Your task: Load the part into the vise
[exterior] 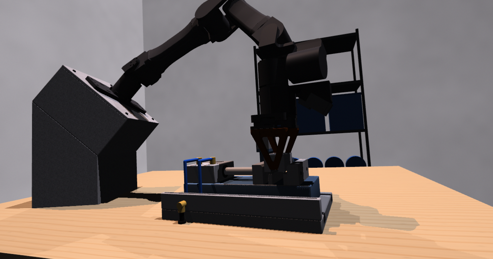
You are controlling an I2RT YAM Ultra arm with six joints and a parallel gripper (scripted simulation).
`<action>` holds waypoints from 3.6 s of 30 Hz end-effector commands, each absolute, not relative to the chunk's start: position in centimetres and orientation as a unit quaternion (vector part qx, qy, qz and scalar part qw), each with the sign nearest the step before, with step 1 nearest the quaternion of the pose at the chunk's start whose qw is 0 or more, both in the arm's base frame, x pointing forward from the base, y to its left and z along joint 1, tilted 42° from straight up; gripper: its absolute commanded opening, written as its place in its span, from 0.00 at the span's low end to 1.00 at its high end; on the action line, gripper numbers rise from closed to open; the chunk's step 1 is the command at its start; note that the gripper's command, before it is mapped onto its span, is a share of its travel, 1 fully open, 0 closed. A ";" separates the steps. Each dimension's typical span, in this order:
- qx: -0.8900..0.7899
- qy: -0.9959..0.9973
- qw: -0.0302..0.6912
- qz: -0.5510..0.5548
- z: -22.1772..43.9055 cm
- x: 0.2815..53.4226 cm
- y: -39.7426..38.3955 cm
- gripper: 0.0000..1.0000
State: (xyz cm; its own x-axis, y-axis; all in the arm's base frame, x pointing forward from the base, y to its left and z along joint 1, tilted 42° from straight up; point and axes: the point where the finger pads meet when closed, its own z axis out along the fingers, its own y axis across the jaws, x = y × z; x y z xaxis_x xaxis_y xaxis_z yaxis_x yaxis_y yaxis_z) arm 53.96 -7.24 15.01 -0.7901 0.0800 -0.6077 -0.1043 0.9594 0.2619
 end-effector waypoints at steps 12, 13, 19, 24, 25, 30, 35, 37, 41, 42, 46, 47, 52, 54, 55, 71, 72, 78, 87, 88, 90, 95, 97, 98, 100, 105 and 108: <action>-0.002 0.929 0.347 0.132 16.7 54.6 -8.2 0.00; -0.002 0.929 0.346 0.132 16.8 54.5 -8.2 0.00; -0.004 0.928 0.349 0.132 17.1 54.5 -8.1 0.00; -0.004 0.928 0.349 0.132 17.1 54.5 -8.1 0.00; -0.004 0.928 0.349 0.132 17.1 54.5 -8.1 0.00; -0.004 0.928 0.349 0.132 17.1 54.5 -8.1 0.00; -0.004 0.928 0.349 0.132 17.1 54.5 -8.1 0.00; -0.004 0.928 0.349 0.132 17.1 54.5 -8.1 0.00; -0.004 0.928 0.349 0.132 17.1 54.5 -8.1 0.00; -0.004 0.928 0.349 0.132 17.1 54.5 -8.1 0.00; -0.004 0.928 0.349 0.132 17.1 54.5 -8.1 0.00; -0.004 0.928 0.349 0.132 17.1 54.5 -8.1 0.00; -0.004 0.928 0.349 0.132 17.1 54.5 -8.1 0.00; -0.004 0.928 0.349 0.132 17.1 54.5 -8.1 0.74; -0.004 0.928 0.349 0.132 17.1 54.5 -8.1 0.74; -0.004 0.928 0.349 0.132 17.1 54.5 -8.1 0.74; -0.004 0.928 0.349 0.132 17.1 54.5 -8.1 0.74; -0.004 0.928 0.349 0.132 17.1 54.5 -8.1 0.74; -0.004 0.928 0.349 0.132 17.1 54.5 -8.1 0.74; -0.004 0.928 0.349 0.132 17.1 54.5 -8.1 0.74; -0.004 0.928 0.349 0.132 17.3 54.4 -8.1 0.74; -0.003 0.928 0.347 0.132 17.5 54.1 -8.2 0.74; -0.003 0.930 0.344 0.133 17.4 53.8 -8.3 0.74; -0.003 0.930 0.343 0.134 17.4 53.7 -8.2 0.74; -0.005 0.930 0.341 0.135 17.4 53.4 -8.2 0.74; -0.004 0.932 0.335 0.138 17.7 52.6 -8.4 0.74; -0.004 0.932 0.336 0.138 18.4 52.0 -8.6 0.74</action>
